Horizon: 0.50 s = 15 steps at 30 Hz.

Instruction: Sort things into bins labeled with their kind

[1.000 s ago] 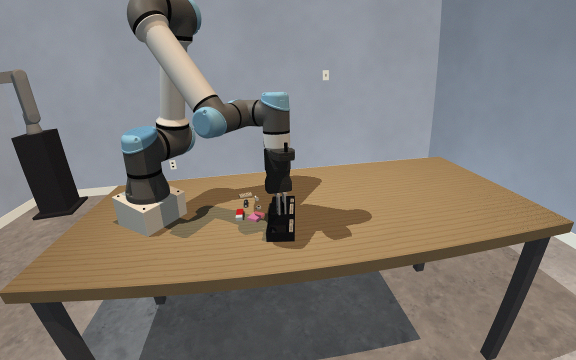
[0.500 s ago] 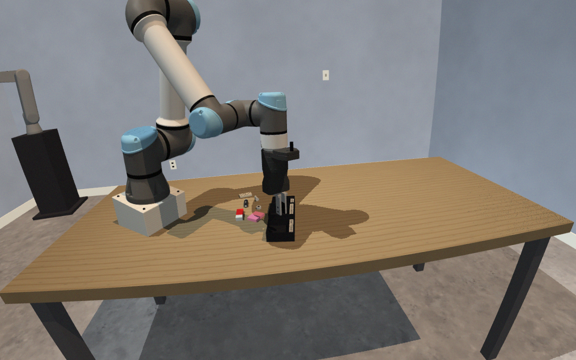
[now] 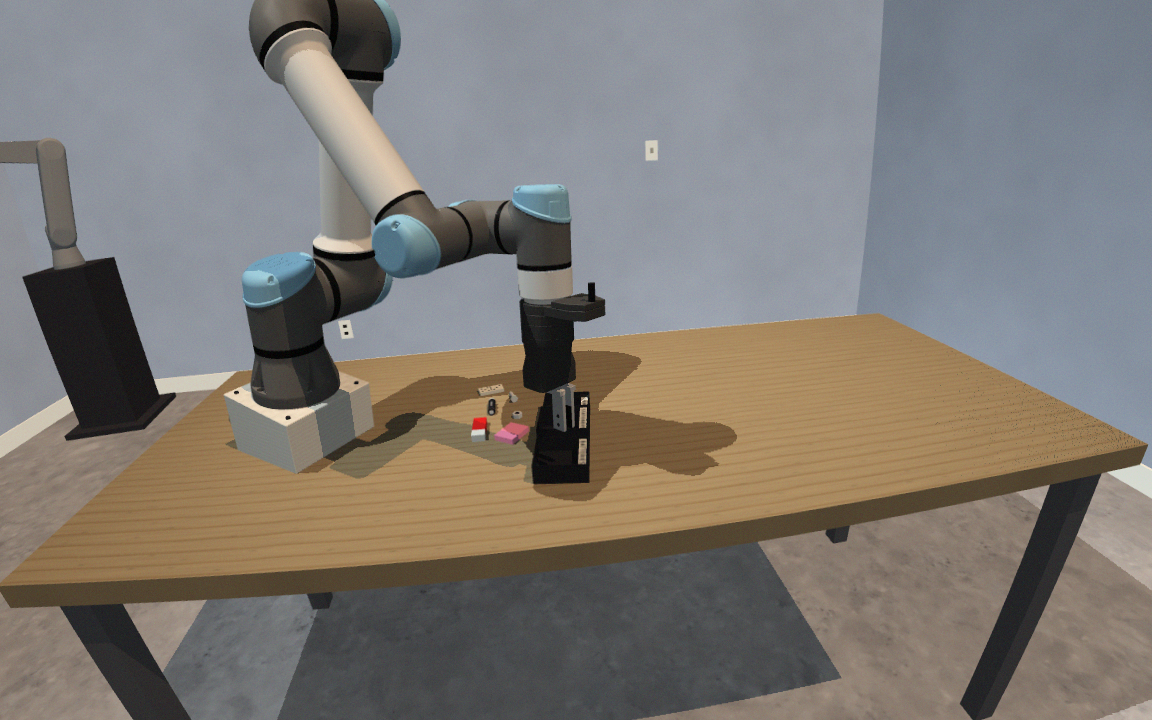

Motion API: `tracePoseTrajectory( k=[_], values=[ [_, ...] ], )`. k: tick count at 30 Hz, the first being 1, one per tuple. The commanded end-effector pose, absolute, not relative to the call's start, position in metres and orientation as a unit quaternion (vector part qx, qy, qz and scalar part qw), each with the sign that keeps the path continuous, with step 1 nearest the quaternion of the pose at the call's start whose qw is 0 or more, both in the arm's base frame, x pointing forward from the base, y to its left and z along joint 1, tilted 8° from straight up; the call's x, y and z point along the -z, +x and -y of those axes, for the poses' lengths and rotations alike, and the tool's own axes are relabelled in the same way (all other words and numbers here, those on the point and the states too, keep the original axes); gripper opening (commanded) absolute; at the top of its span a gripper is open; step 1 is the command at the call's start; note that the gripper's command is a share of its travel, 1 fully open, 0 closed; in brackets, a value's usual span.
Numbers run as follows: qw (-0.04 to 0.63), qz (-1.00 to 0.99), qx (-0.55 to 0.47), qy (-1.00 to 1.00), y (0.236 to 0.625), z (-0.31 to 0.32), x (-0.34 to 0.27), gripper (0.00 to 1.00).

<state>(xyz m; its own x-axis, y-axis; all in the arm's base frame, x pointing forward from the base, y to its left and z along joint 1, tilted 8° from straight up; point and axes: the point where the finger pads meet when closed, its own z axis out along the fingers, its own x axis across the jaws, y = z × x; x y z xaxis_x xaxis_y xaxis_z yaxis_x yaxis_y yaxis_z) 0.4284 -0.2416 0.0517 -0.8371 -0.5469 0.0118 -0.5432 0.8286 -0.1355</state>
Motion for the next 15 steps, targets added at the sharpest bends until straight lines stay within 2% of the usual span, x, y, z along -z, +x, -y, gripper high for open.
tracePoseTrajectory(
  k=[1,15],
  values=[
    [0.015,-0.931,0.065,-0.359,0.4286,0.2416,-0.0522,0.31],
    [0.014,-0.874,0.064,-0.482,0.4284,0.2410,-0.0522,0.31]
  ],
)
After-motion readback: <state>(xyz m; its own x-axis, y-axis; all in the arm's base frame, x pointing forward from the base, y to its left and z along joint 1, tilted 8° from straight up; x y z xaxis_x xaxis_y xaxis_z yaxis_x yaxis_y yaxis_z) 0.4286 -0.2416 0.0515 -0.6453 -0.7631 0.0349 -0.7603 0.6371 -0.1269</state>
